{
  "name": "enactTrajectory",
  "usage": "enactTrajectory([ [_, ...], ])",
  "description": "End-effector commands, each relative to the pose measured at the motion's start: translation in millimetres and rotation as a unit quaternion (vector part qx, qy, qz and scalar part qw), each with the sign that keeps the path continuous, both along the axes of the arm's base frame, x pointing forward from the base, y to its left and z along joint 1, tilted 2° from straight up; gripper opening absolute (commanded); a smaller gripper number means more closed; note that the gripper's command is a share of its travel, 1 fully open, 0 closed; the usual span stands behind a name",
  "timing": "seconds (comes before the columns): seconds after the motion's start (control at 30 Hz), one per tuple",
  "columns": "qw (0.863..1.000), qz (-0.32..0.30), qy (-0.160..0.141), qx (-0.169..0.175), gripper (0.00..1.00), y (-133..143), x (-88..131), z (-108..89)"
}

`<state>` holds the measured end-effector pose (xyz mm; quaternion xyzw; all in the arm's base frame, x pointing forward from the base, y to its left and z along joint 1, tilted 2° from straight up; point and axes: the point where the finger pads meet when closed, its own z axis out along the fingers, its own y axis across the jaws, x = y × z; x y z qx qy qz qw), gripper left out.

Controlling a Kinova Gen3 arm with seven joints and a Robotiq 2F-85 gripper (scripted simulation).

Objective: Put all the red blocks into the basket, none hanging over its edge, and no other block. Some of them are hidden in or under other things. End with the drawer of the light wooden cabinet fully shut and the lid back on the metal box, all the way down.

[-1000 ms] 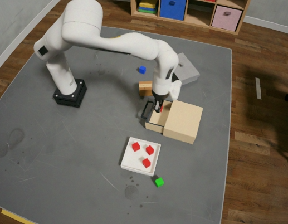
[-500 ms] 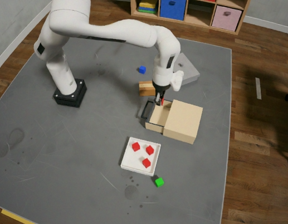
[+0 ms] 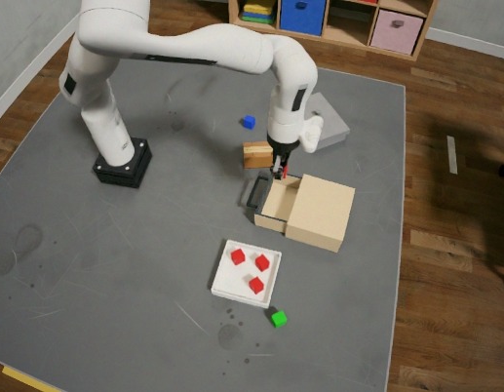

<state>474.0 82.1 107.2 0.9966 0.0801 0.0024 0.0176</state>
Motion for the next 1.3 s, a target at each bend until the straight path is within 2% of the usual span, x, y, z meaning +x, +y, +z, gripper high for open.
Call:
enactTrajectory([
  [0.0, 1.0, 0.0, -0.001, 0.0, 0.1, 0.2, 0.4, 1.5],
  [0.17, 1.0, -0.003, -0.001, 0.0, 0.1, -1.9, 0.9, 1.5],
  [0.23, 1.0, -0.022, -0.001, 0.0, 0.1, -14.2, 3.3, 1.8],
  [0.3, 0.998, -0.061, -0.002, 0.001, 0.1, -40.6, 7.5, 2.4],
  [0.37, 0.998, -0.061, -0.002, 0.001, 0.1, -40.6, 7.5, 2.4],
  [0.47, 0.988, -0.151, -0.004, 0.001, 0.1, -102.6, 11.9, 4.1],
  [0.6, 0.964, -0.266, -0.008, 0.002, 0.1, -153.4, 6.0, 6.0],
  [0.7, 0.94, -0.342, -0.012, 0.003, 0.1, -192.5, -0.6, 7.6],
  [0.77, 0.932, -0.362, -0.013, 0.003, 0.1, -218.5, -4.8, 8.6],
  [0.87, 0.931, -0.365, -0.014, 0.003, 0.1, -254.1, -9.3, 10.1],
  [1.27, 0.931, -0.365, -0.014, 0.003, 0.1, -254.1, -9.3, 10.1],
])
